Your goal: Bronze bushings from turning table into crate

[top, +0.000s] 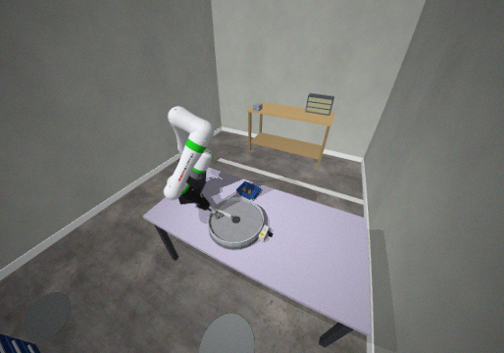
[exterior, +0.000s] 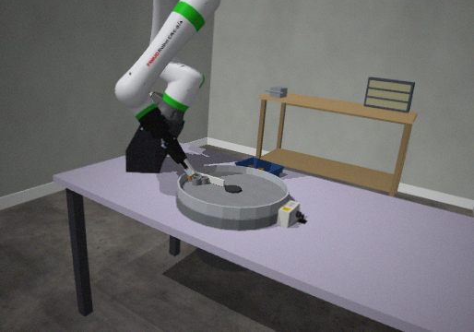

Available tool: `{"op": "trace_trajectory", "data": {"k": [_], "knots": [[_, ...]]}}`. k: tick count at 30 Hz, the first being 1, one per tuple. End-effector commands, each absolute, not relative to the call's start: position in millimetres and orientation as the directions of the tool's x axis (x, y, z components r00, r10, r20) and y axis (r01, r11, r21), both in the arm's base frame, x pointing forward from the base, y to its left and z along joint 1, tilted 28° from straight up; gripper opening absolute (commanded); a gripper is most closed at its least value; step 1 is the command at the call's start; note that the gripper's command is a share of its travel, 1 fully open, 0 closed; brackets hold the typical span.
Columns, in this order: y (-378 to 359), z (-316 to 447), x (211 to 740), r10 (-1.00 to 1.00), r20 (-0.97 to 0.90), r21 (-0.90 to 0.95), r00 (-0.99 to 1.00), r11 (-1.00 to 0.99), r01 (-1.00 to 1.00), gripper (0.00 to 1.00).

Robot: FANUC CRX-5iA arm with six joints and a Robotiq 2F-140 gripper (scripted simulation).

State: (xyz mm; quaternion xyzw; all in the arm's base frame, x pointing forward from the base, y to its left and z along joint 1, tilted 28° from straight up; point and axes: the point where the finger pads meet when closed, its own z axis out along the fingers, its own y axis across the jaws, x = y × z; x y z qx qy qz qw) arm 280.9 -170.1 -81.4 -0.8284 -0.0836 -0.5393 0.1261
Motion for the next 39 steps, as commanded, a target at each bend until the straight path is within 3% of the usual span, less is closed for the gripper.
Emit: {"op": "trace_trajectory", "data": {"k": [1,20,39], "knots": [[-170,-81,280,0.002,0.915,-0.119,0.404,-0.954,0.276,0.00],[-182,-30,257,0.002,0.915,-0.119,0.404,-0.954,0.276,0.00],[-183,-28,256,0.002,0.915,-0.119,0.404,-0.954,0.276,0.00]]}}
